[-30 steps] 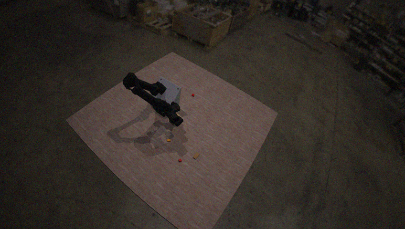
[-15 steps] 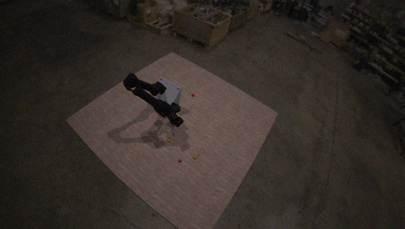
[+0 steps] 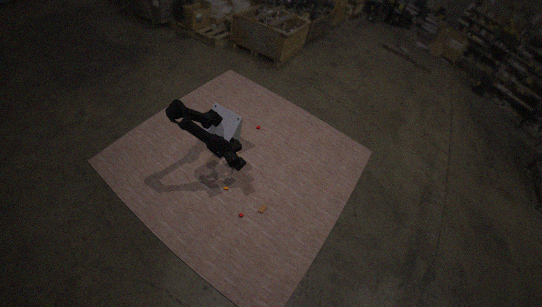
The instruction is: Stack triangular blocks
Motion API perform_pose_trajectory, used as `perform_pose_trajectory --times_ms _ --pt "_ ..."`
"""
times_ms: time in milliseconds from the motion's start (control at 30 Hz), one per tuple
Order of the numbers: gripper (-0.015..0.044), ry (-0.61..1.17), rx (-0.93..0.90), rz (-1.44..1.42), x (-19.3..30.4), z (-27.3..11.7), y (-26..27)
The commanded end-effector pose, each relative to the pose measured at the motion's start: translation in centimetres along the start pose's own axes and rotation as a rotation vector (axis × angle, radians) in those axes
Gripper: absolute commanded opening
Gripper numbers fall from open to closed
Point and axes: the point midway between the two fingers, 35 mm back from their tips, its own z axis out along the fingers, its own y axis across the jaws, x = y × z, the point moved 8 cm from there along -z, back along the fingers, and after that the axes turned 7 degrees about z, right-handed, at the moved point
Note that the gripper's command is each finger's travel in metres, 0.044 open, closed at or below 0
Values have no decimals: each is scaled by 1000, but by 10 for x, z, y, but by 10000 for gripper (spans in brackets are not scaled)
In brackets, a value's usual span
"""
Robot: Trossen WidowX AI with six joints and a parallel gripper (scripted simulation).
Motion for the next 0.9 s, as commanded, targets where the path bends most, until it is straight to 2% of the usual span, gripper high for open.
perform_pose_trajectory --times_ms 0,867 --pt "0 -6 2 -3 0 1 0" --pt "0 -2 2 -1 0 2 0"
